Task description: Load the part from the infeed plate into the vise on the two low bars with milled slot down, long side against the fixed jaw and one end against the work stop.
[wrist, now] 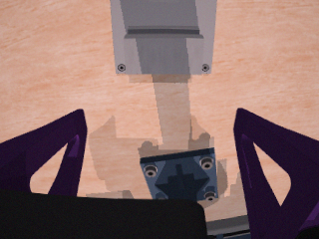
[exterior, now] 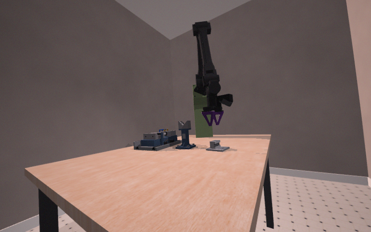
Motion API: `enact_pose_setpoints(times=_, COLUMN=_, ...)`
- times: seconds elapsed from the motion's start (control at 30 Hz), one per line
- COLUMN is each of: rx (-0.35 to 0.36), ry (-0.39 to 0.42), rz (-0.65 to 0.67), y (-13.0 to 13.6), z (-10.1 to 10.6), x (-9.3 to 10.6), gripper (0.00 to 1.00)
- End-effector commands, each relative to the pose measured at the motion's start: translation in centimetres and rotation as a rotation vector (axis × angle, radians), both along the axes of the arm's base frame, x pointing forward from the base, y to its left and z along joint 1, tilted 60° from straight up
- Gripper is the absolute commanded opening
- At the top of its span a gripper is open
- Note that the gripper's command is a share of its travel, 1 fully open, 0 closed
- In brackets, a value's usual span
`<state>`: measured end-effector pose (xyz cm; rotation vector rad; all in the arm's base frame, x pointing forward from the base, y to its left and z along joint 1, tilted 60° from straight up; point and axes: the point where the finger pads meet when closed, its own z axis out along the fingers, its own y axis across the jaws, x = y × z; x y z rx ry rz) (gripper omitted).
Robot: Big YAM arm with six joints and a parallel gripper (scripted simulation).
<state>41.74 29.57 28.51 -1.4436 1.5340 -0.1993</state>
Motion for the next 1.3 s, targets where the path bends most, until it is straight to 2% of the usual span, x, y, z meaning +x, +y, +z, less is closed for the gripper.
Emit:
enact_pose_setpoints(times=0.0, rx=0.015, ry=-0.022, rz=-0.011, y=0.0, z=0.9, x=1.3, gripper=0.81)
enact_pose_setpoints(times=0.5, rx=0.01, ry=-0.021, rz=-0.009, y=1.8, z=-1.2, x=4.0, gripper=0.81)
enact_pose_setpoints(times=1.27, rx=0.005, ry=-0.02, rz=-0.007, y=3.6, z=-3.4, x=6.8, gripper=0.81)
